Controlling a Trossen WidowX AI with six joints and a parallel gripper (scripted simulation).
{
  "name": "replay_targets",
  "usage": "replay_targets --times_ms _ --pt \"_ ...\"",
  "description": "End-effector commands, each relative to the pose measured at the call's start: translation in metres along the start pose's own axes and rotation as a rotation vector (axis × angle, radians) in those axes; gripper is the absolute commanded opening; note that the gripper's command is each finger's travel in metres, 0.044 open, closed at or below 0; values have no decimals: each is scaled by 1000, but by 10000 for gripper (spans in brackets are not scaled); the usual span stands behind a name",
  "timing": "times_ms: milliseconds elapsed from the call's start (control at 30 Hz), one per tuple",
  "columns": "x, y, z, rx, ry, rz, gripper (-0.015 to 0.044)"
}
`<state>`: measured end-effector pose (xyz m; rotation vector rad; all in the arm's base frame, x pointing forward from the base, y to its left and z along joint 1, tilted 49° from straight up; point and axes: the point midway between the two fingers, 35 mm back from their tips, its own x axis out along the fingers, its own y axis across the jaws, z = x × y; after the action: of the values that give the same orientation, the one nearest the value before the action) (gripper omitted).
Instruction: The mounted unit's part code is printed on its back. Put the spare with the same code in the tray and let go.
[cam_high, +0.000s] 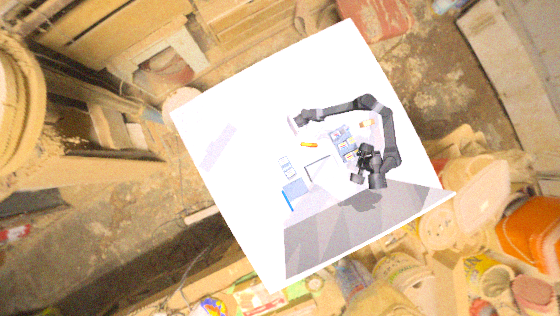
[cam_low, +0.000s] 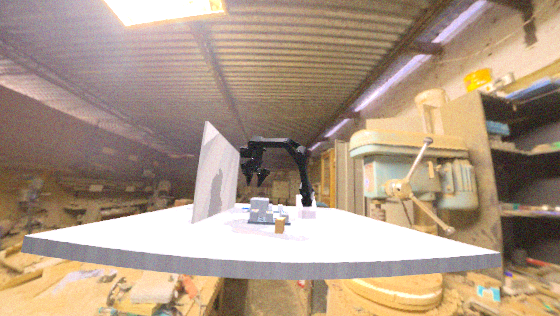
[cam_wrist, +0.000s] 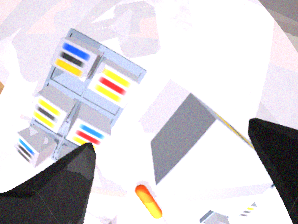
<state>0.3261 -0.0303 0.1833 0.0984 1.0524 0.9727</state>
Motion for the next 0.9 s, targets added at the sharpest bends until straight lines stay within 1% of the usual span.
replay_targets --times_ms 0,133,167,467,633,733,867 --pt "14 70 1 -424 -2 36 440" --pt "24 118 -7 -737 -12 63 440" --pt "26 123 -8 -775 -14 66 440" --pt "26 125 -9 -786 -14 67 440" --pt "50 131 -8 -787 -13 65 309" --pt "64 140 -10 -787 -16 67 300" --pt "64 141 -10 -787 -17 67 300"
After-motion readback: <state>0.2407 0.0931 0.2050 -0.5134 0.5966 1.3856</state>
